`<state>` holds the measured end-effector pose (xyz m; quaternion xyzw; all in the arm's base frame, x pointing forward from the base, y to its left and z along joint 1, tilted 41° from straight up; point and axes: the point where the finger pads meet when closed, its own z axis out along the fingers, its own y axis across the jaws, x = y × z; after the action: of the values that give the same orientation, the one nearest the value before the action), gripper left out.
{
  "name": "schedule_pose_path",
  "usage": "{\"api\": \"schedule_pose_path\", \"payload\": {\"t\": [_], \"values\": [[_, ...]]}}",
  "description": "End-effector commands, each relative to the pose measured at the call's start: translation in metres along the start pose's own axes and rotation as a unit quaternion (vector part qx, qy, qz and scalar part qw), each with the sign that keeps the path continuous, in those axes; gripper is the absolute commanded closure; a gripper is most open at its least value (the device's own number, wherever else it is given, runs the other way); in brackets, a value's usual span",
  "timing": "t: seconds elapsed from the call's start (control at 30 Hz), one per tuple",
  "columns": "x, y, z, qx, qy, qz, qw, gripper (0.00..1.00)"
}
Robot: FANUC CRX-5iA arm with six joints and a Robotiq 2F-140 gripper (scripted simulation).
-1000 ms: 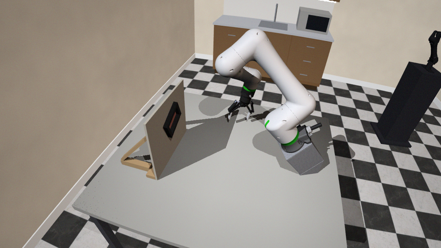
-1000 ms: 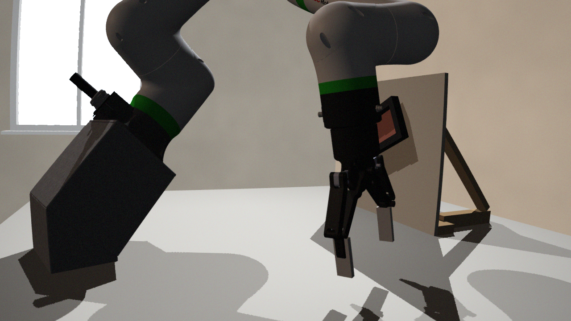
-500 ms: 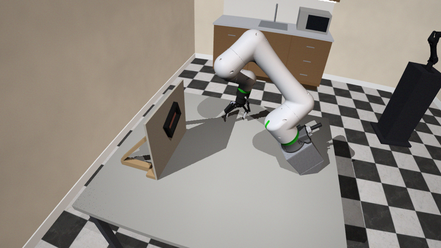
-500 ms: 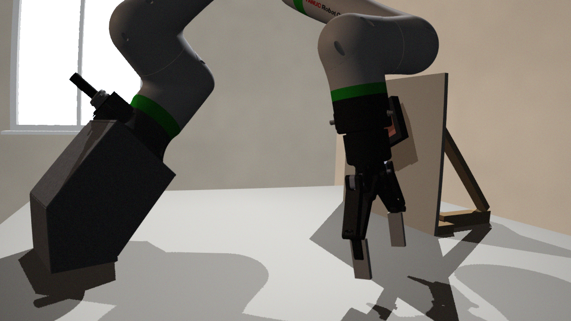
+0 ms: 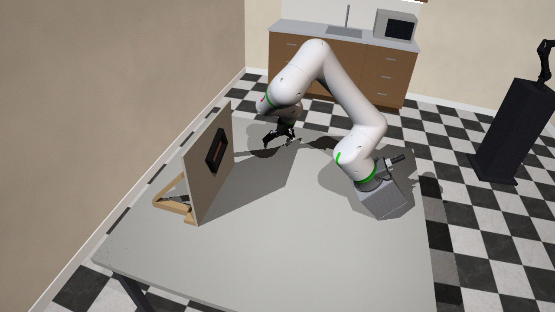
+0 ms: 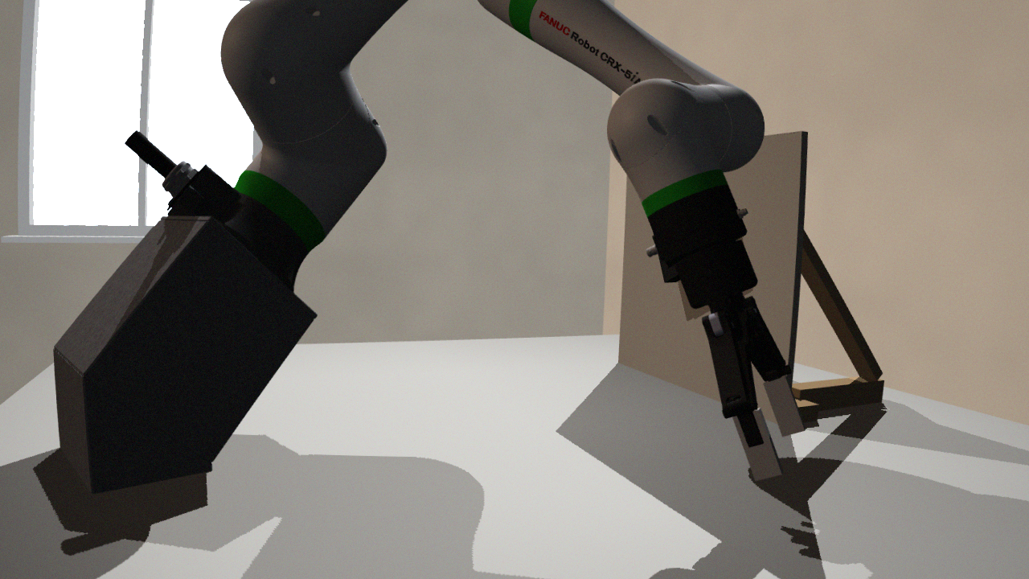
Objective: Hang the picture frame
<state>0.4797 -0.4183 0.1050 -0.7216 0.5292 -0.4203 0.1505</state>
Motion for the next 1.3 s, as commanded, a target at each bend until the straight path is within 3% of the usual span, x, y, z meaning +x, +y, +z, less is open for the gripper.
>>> {"api": "schedule_pose_path", "payload": {"t": [0.0, 0.63, 1.0, 1.27], "values": [[0.006, -0.011, 0.001, -0.003, 0.014, -0.005, 1.000, 0.00], [0.003, -0.022, 0.005, -0.003, 0.028, -0.008, 1.000, 0.00], [-0.016, -0.068, 0.010, 0.011, 0.090, -0.016, 0.996, 0.00], [-0.036, -0.117, -0.004, 0.045, 0.154, -0.021, 0.987, 0.00]]}}
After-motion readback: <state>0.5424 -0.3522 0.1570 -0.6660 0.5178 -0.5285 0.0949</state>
